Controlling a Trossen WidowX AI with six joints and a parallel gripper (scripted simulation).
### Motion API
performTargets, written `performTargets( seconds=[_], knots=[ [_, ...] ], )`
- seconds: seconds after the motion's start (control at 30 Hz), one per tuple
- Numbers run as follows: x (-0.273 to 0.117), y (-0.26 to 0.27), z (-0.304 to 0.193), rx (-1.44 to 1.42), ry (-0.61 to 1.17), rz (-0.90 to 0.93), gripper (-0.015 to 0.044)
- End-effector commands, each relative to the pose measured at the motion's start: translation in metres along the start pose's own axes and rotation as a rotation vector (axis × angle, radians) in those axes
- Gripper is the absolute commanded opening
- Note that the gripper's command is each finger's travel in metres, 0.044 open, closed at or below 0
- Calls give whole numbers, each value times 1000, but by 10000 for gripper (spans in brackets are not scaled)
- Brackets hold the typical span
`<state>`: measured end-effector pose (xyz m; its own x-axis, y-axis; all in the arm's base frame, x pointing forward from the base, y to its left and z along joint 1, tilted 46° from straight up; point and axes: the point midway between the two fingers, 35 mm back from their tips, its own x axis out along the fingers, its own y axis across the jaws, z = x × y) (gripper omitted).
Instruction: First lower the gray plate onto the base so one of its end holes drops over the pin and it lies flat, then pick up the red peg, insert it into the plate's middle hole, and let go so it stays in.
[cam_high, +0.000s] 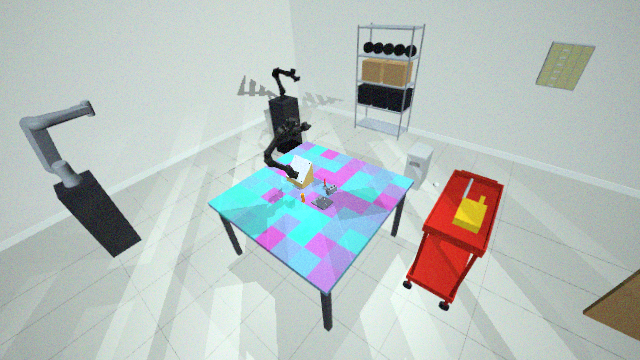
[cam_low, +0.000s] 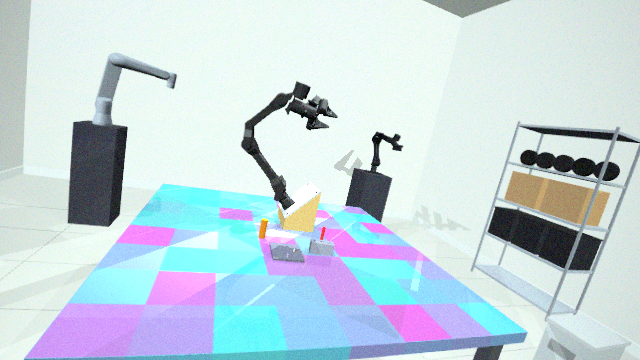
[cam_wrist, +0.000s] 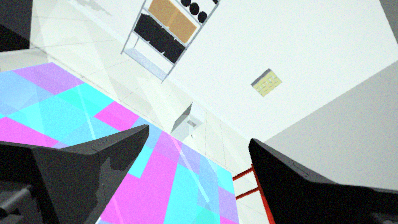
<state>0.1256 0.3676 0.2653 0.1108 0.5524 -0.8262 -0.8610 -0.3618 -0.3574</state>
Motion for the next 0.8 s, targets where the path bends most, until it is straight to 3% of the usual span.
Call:
performTargets(
  seconds=[0.0, 0.37, 0.77],
  knots=[
    [32, -22, -51, 117, 186, 5, 440],
    [96, -45, -232, 422, 764, 95, 440],
    [102, 2, -411, 556, 1350, 326, 440]
  ],
)
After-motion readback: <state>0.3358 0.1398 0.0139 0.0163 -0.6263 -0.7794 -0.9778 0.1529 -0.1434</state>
